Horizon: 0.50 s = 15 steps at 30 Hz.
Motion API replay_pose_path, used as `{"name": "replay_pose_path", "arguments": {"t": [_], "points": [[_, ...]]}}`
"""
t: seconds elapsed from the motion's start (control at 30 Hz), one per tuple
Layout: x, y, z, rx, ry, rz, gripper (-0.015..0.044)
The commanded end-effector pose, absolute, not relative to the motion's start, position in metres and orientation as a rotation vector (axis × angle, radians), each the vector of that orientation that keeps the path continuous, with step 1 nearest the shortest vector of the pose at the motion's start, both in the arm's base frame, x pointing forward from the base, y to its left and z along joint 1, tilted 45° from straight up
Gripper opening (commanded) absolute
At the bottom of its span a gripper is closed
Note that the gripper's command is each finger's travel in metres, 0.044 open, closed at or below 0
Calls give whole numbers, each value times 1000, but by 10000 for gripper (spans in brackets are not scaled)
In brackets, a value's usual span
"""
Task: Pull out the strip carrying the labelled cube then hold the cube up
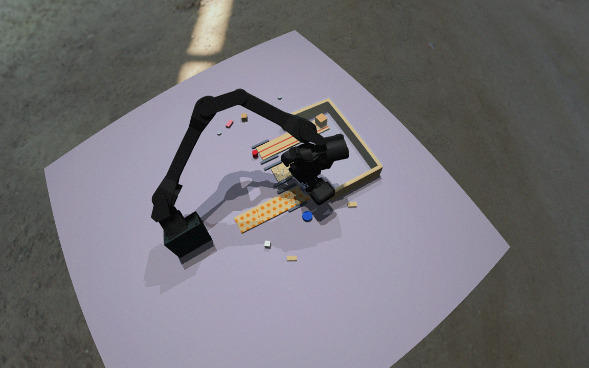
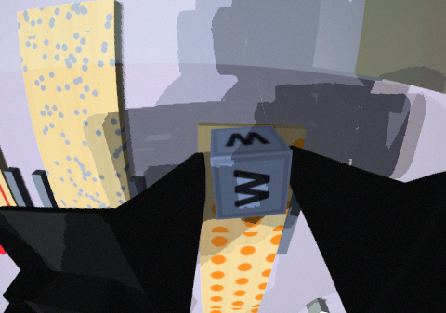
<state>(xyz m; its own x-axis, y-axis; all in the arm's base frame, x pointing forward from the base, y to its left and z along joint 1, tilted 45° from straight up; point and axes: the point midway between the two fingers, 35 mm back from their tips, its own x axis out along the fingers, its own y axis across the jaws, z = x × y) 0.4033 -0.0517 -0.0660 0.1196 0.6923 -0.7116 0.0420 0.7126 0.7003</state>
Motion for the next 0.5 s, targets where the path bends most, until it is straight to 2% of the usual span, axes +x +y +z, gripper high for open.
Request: {"name": "replay_pose_path", "arguments": {"t": [0.0, 0.17, 0.27, 0.47], "points": [[403, -52, -66, 663, 1387, 530, 112], [403, -52, -66, 663, 1387, 530, 79], [403, -52, -65, 663, 1387, 529, 0], [381, -60, -53, 665, 1390, 527, 0]]}}
